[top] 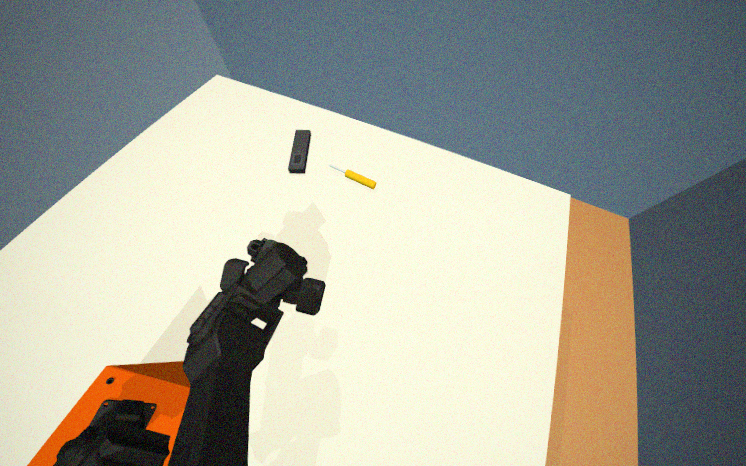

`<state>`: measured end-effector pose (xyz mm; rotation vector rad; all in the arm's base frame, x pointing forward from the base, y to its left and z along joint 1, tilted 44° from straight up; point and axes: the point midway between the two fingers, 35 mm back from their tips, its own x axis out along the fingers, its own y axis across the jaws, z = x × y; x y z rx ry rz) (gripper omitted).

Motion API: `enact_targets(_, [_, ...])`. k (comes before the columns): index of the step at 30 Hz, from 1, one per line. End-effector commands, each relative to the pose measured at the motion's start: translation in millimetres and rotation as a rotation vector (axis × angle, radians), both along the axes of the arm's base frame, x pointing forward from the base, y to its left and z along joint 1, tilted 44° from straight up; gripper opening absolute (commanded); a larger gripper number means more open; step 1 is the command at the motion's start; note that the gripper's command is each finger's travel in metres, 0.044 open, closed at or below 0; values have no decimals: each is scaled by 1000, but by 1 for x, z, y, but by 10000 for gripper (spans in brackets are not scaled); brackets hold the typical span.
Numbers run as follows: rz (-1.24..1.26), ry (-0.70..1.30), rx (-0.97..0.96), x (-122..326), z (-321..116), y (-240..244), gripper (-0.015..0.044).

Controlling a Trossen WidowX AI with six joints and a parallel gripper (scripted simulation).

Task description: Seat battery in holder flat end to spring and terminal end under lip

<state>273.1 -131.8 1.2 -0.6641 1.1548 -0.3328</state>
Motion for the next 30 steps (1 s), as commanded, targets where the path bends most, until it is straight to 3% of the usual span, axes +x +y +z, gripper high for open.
enact_targets(1, [-13, 24, 2, -1, -3, 0, 81])
enact_targets(30, [-126, 129, 40, 7, -10, -2, 81])
